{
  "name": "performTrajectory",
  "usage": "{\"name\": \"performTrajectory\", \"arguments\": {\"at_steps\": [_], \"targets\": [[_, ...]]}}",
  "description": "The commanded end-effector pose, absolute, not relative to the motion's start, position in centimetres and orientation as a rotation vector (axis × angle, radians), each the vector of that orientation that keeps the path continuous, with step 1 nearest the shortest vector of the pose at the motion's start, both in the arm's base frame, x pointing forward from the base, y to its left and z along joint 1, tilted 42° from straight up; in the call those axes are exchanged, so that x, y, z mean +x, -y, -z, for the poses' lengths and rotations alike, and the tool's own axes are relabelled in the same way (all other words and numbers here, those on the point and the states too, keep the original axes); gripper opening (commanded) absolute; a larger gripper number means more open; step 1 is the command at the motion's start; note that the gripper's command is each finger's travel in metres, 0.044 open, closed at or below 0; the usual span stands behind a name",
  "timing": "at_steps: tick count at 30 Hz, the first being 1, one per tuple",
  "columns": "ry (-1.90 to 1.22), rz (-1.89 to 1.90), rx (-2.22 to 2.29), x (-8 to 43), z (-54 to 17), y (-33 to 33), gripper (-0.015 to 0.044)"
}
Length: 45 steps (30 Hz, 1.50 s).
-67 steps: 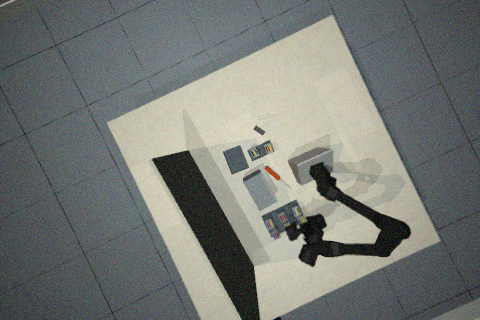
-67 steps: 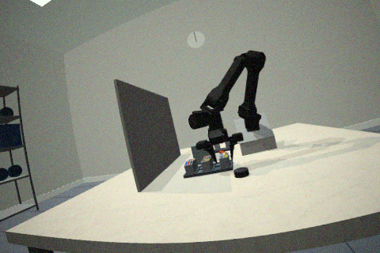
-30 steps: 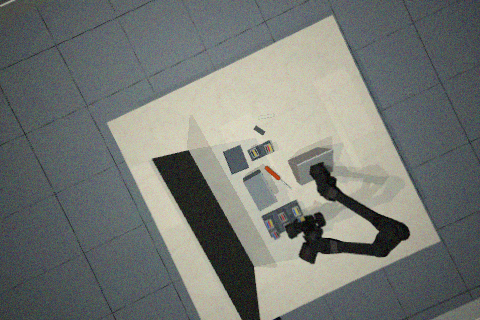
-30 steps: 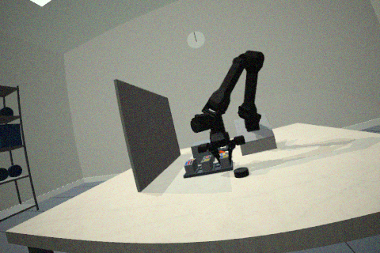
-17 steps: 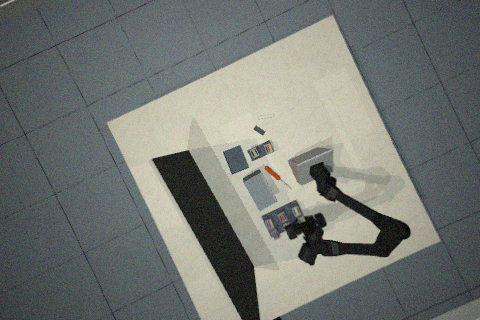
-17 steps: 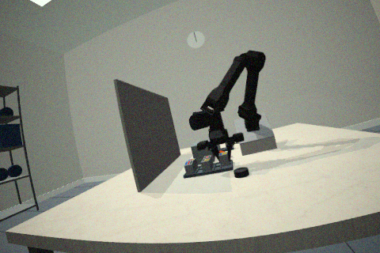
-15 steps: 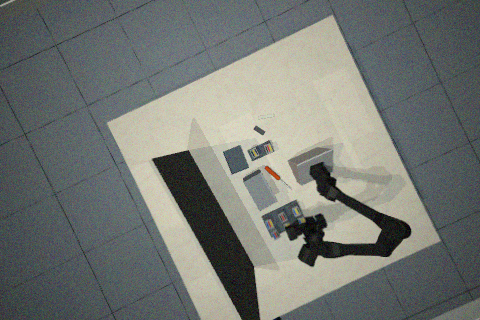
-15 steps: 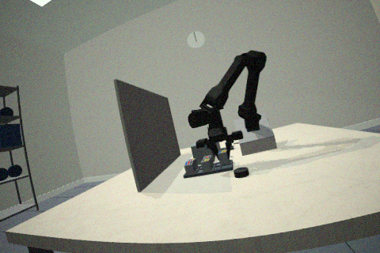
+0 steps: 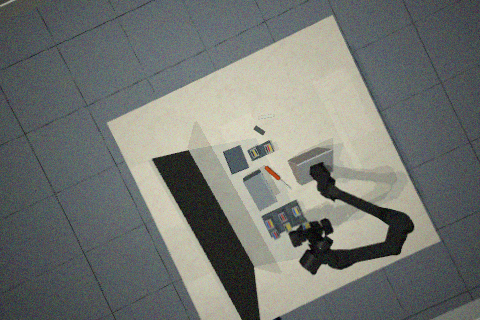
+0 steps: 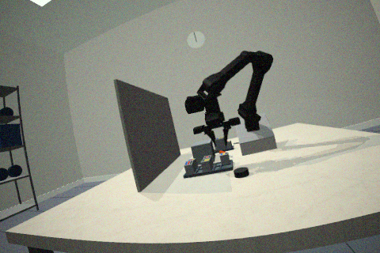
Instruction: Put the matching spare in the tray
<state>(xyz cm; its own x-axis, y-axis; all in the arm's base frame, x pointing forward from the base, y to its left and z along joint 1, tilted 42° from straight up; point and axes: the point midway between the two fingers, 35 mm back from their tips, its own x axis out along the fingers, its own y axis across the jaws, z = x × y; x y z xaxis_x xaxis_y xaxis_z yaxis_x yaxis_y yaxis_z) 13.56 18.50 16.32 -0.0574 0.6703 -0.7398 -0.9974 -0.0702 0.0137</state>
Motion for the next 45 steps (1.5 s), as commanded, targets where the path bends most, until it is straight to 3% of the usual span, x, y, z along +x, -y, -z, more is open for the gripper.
{"name": "performTrajectory", "arguments": {"at_steps": [1, 25, 45], "targets": [[-0.645, -1.542, -0.671, 13.6, -16.4, -18.5, 0.0], [-0.645, -1.541, -0.676, 15.3, -22.2, -13.9, 0.0], [-0.714, -1.476, -0.714, 24.2, -19.5, -9.9, 0.0]]}}
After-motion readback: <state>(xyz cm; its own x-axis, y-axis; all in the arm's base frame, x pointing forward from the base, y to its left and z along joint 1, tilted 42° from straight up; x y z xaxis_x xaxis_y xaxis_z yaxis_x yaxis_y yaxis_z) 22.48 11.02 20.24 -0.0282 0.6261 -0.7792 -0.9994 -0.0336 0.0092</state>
